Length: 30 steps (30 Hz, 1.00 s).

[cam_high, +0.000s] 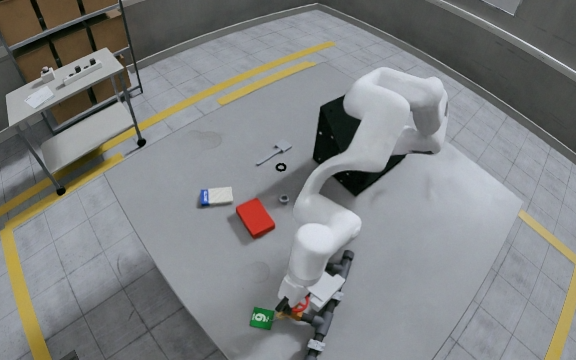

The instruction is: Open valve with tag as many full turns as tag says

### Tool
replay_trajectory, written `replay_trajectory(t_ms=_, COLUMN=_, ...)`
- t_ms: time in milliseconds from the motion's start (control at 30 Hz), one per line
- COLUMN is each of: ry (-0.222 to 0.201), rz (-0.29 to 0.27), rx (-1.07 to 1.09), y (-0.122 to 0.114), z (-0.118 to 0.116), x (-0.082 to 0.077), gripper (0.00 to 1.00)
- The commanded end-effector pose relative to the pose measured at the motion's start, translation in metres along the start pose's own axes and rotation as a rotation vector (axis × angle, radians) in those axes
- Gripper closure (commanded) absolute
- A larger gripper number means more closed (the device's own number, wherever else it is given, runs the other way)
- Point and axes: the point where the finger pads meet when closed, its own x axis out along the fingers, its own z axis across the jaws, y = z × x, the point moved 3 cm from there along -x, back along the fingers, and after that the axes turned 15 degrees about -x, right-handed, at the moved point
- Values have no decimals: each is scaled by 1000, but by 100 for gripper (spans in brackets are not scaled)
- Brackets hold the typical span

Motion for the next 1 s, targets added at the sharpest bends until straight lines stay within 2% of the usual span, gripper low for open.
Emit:
replay_trajectory(t_ms=0, ry=-4, rz=-1, rx=0, y=0, z=1, x=-2, gripper=100)
replay_trajectory(t_ms=500, ry=-4, rz=-1, rx=-34, y=0, z=1, x=-2, gripper=100)
replay_trajectory(t_ms=967, ry=-3, rz=-2, rx=-336, y=0, z=1, x=-2, gripper=100)
